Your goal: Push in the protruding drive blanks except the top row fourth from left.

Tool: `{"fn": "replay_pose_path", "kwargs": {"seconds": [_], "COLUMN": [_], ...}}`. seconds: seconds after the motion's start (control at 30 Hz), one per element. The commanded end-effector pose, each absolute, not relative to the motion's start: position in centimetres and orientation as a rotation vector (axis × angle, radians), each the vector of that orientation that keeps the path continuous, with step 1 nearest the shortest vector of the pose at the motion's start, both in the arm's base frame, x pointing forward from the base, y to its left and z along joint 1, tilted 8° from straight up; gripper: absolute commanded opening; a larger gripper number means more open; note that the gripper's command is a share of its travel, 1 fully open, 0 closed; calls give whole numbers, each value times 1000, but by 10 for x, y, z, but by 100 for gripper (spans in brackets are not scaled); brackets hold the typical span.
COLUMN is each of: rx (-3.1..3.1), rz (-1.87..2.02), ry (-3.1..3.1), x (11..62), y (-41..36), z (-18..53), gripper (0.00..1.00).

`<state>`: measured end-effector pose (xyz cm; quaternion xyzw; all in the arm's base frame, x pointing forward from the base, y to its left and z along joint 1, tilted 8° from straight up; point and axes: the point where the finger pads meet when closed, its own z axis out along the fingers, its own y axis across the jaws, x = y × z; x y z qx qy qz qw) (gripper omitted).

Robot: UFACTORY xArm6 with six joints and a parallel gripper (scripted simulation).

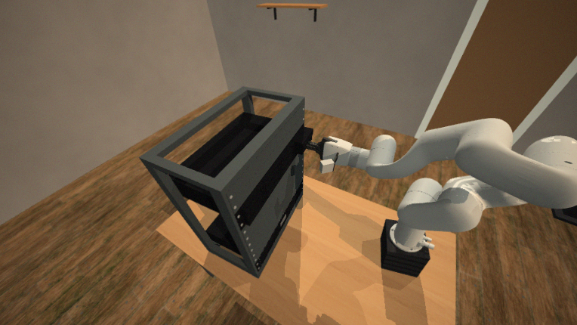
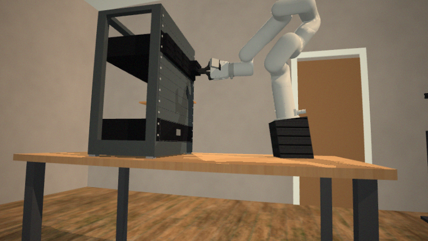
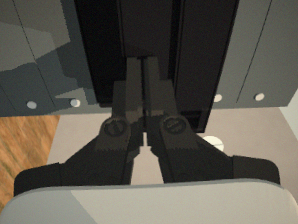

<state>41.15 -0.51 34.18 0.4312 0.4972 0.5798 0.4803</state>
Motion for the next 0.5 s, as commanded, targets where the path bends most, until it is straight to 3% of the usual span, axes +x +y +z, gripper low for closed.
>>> {"fn": "replay_pose_path", "kwargs": {"seconds": [0.0, 0.47], "rx": [1049, 1049], "rz": [1415, 1415], "ry": [1211, 1211], "x": [413, 422], "y": [-5, -3], "z": [344, 345], "gripper": [0, 0]}}
